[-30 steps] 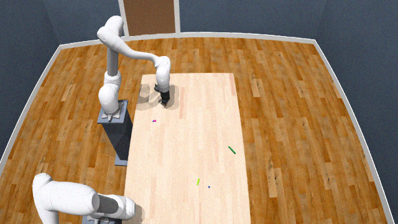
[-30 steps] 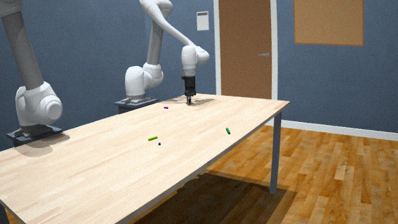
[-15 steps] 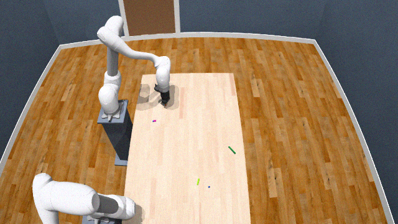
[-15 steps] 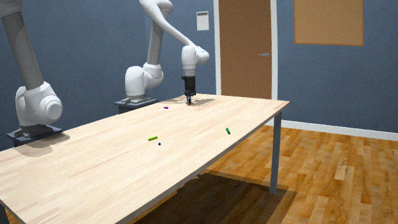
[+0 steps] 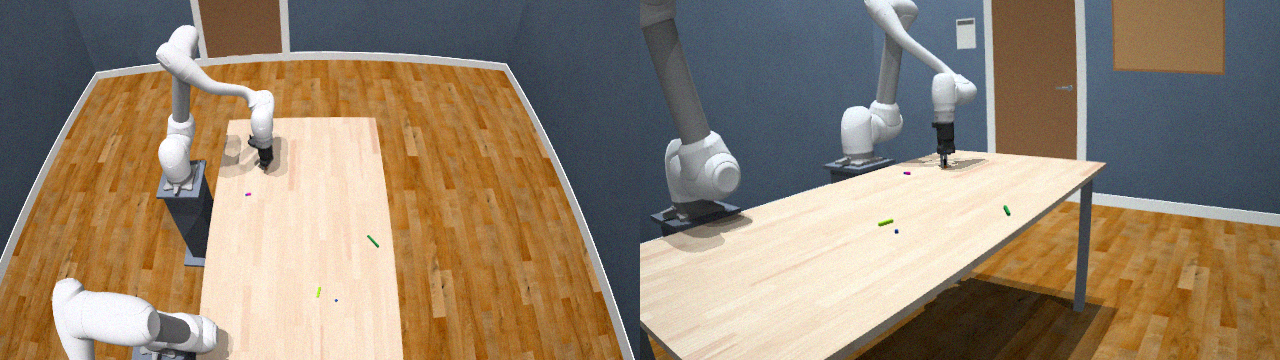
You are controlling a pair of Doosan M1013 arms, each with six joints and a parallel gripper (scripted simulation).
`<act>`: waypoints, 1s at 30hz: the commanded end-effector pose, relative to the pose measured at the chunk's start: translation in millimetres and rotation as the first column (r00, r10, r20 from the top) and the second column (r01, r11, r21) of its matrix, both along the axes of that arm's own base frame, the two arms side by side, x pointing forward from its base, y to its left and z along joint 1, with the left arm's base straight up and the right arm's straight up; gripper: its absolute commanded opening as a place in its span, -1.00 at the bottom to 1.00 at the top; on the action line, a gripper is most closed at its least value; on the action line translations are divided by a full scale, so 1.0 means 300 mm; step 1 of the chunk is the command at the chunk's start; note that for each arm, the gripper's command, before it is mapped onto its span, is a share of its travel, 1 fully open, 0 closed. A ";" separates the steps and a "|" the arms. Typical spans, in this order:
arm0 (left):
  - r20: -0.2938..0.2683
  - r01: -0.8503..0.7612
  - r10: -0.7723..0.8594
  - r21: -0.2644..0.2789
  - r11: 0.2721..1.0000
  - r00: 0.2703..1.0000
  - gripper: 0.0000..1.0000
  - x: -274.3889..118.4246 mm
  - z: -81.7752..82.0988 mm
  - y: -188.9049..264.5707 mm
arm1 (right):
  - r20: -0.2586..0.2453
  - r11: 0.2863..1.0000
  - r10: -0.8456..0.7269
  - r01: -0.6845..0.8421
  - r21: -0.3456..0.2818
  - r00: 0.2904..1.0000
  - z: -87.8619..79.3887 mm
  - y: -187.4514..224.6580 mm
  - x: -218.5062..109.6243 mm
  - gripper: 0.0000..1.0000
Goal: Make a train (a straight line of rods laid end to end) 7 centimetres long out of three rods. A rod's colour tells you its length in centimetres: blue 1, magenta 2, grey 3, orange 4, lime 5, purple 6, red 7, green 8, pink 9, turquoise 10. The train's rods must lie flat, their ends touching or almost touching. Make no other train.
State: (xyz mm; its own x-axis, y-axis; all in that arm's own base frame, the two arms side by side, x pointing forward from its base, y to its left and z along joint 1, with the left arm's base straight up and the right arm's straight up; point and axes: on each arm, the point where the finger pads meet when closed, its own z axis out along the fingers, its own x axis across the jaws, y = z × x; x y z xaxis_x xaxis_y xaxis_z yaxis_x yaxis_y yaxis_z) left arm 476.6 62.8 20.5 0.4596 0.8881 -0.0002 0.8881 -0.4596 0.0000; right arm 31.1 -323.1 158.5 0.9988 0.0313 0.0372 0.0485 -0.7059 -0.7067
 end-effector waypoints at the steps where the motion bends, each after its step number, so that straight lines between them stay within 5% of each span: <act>1: 0.001 0.000 0.000 0.000 1.000 1.000 -0.52 0.001 0.003 0.000 | 0.000 1.000 0.000 0.000 -0.001 1.000 0.001 -0.001 0.000 1.00; 9: 0.001 0.000 0.000 0.000 1.000 1.000 -0.52 0.001 0.064 0.000 | 0.000 1.000 0.000 0.000 -0.001 1.000 0.001 -0.001 0.000 1.00; 20: 0.001 0.000 0.000 0.000 1.000 1.000 -0.52 0.001 0.310 0.000 | 0.000 1.000 0.000 0.000 -0.001 1.000 0.001 -0.001 0.000 1.00; 30: 0.001 0.000 0.000 0.000 1.000 1.000 -0.52 0.001 0.335 0.000 | 0.000 1.000 0.000 0.000 -0.001 1.000 0.001 -0.001 0.000 1.00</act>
State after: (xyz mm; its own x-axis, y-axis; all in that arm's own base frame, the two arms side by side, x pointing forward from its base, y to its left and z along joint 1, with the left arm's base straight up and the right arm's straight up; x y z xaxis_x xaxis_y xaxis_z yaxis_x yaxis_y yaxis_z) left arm 476.5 62.8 120.2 0.4595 0.8882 -0.0002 0.8882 -0.4595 0.0001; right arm 31.1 -323.1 158.5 0.9988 0.0313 0.0372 0.0485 -0.7059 -0.7067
